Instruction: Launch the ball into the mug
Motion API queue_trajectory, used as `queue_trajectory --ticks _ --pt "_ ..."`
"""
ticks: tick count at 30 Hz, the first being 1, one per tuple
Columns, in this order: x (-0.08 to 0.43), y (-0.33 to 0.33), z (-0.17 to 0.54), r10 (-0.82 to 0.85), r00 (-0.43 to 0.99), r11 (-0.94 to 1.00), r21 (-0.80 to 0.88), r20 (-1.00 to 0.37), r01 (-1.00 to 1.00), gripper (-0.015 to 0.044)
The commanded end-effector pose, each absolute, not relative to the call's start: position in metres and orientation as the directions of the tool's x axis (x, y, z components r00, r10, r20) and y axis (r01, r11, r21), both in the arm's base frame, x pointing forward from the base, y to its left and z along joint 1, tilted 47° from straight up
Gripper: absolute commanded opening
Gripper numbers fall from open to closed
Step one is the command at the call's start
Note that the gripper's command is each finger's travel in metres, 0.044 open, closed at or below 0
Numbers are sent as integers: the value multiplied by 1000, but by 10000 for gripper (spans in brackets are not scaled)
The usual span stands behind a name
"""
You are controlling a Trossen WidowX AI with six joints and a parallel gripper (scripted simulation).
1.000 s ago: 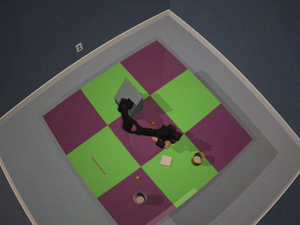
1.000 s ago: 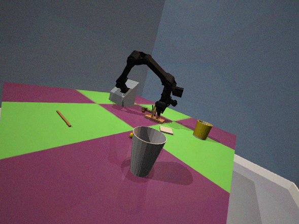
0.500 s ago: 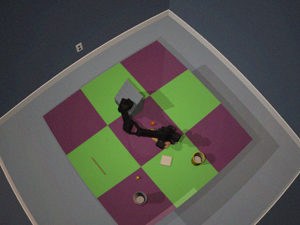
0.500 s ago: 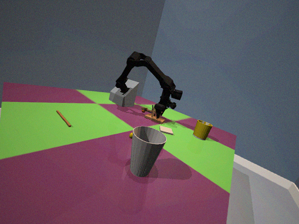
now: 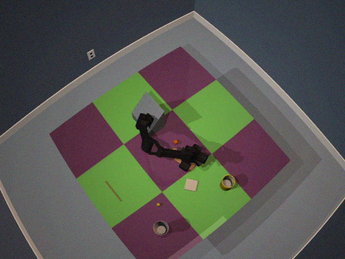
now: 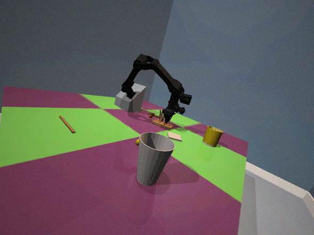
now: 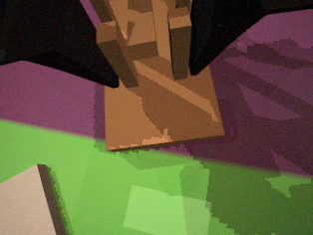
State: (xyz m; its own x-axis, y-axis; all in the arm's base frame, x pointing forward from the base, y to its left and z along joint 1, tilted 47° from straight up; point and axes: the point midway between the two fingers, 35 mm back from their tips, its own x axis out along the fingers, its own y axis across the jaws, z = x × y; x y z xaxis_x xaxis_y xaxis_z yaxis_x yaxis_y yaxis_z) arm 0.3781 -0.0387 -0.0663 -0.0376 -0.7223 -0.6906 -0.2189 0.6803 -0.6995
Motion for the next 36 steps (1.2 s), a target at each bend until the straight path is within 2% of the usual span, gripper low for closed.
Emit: queue_trajectory --ticks 1,3,36 --pt "380 -20 -51 -720 -34 682 -697 -694 -220 32" --pt "380 -4 -35 -720 -34 682 -697 -693 -220 0" --pt "380 -36 -65 -723 -32 677 -699 -690 -228 0"
